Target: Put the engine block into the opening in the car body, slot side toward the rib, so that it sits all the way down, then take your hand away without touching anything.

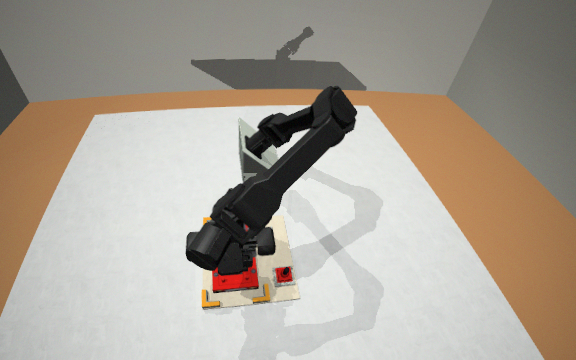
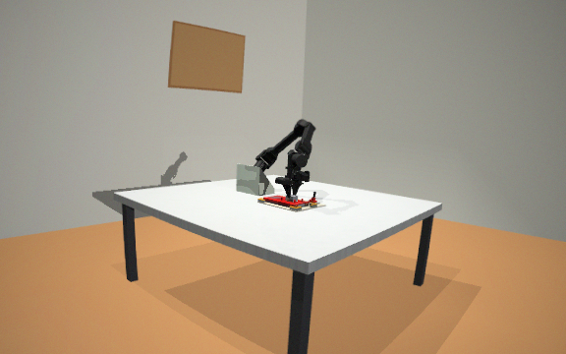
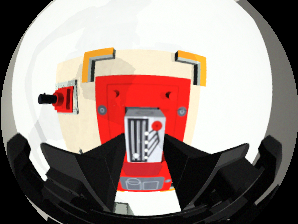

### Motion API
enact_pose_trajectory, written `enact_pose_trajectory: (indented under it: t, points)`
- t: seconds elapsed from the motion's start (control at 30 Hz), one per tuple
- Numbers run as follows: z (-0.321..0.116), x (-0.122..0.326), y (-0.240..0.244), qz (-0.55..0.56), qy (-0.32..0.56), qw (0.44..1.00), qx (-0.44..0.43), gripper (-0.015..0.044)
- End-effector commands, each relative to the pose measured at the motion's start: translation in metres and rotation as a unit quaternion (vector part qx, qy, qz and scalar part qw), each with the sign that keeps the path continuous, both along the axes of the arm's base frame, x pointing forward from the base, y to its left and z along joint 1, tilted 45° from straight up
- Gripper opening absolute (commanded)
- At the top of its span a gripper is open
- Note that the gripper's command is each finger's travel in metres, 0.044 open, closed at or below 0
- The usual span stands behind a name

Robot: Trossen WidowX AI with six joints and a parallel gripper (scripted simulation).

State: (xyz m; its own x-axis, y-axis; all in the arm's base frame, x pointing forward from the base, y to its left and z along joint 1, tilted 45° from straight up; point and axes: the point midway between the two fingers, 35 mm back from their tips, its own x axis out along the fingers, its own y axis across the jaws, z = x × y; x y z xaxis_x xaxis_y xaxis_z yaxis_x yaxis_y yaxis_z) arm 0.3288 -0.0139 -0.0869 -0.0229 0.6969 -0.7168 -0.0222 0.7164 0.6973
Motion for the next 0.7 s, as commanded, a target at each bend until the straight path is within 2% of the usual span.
enact_pose_trajectory:
  t: [0.0, 0.3, 0.67]
  points:
    - [-0.0009, -0.0001, 0.0016, -0.003, 0.002, 1.0, 0.002, 0.0159]
    - [-0.0024, -0.0004, 0.003, -0.003, 0.002, 1.0, 0.002, 0.0159]
    - [-0.0013, 0.0, 0.0019, -0.001, 0.0, 1.0, 0.001, 0.044]
